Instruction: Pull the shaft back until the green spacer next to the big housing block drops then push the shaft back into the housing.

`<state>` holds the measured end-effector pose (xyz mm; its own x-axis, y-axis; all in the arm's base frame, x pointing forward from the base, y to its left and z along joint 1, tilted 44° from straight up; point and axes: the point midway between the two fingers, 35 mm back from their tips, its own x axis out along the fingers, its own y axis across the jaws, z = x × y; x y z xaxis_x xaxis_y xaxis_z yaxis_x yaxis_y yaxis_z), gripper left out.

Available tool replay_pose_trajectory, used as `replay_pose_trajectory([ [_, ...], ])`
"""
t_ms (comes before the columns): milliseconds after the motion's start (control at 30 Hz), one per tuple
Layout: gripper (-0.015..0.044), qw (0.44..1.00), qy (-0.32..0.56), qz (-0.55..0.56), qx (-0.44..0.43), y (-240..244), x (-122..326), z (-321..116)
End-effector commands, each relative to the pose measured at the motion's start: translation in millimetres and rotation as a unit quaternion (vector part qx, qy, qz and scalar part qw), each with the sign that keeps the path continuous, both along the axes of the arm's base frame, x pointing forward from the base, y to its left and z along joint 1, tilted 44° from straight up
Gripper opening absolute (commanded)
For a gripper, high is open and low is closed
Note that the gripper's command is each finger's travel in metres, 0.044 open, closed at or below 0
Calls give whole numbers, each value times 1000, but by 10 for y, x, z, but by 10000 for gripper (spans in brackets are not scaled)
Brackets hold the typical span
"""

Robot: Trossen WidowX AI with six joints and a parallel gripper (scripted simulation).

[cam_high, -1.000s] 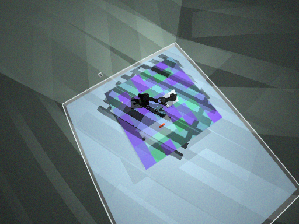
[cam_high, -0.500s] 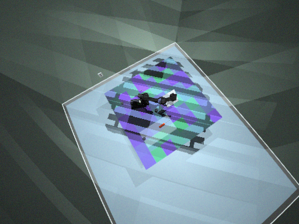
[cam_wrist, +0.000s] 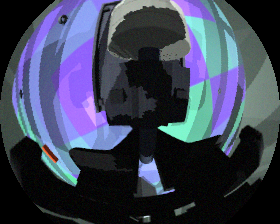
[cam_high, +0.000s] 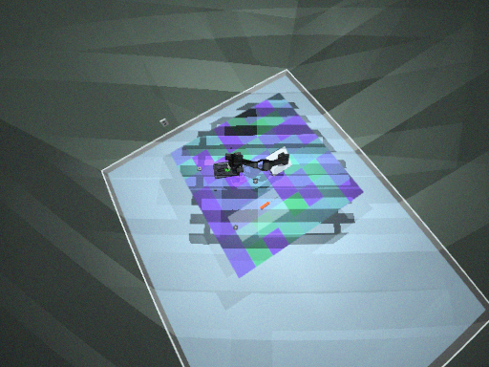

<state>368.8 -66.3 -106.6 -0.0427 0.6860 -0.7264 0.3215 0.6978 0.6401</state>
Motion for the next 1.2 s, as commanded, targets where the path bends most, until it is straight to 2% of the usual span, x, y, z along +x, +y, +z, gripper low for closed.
replay_pose_trajectory([
  [0,0,1000,-5,-2,-2,-15,45,7],
  [1167,0,1000,-5,-2,-2,-28,99,-6],
])
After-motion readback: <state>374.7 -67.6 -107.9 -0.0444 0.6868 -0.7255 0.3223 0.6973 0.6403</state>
